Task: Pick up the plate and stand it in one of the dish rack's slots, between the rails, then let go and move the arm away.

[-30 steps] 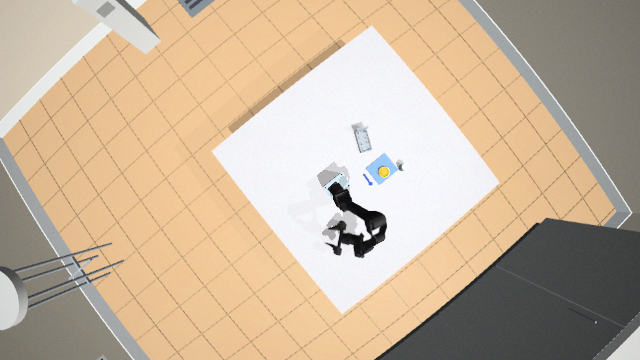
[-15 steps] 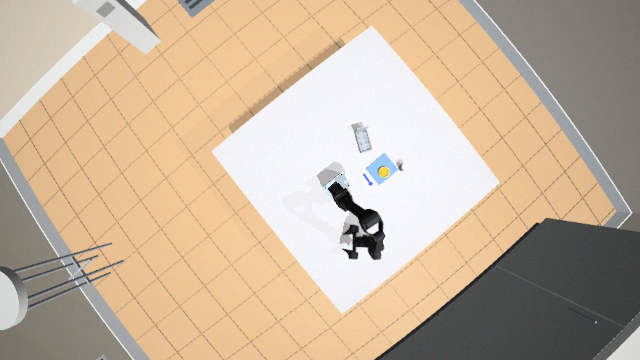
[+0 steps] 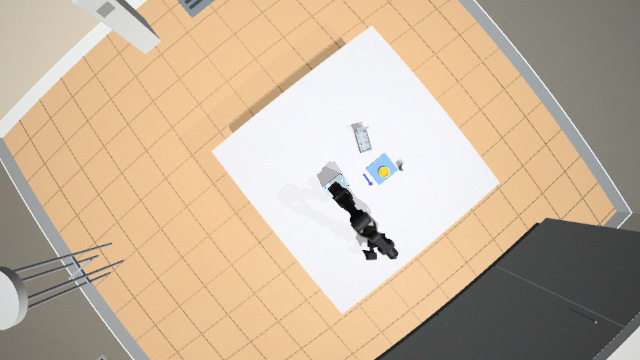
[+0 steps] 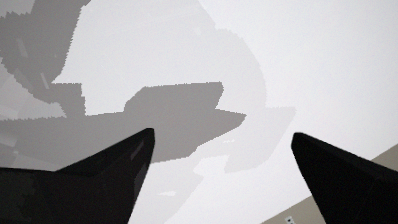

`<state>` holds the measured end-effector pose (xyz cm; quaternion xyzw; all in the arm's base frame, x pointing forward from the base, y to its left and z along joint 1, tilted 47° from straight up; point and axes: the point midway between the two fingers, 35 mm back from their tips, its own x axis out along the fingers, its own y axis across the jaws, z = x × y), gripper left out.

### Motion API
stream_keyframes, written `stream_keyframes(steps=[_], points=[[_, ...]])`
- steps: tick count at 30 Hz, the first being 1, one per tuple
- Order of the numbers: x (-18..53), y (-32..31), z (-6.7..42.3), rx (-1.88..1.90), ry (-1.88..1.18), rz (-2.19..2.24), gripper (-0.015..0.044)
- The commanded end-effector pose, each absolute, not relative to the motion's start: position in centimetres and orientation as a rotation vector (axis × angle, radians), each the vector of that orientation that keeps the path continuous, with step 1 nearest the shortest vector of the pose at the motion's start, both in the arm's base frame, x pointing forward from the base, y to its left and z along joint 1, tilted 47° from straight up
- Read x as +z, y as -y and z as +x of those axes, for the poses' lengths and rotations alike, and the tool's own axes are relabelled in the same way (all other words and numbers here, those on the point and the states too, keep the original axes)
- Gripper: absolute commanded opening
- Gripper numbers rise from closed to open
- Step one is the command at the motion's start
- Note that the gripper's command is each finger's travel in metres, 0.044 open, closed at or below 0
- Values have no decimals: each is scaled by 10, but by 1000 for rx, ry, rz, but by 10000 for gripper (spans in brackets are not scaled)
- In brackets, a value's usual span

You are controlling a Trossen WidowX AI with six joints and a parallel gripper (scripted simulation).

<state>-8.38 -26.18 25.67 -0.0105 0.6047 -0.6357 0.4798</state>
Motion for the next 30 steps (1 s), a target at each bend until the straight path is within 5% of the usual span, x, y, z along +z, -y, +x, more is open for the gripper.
stream_keyframes(steps=[1, 20, 30], points=[[268, 278, -48, -1475, -1363, -131, 400], [251, 292, 108, -1001, -1307, -392, 400], [183, 227, 219, -760, -1386, -360, 400]])
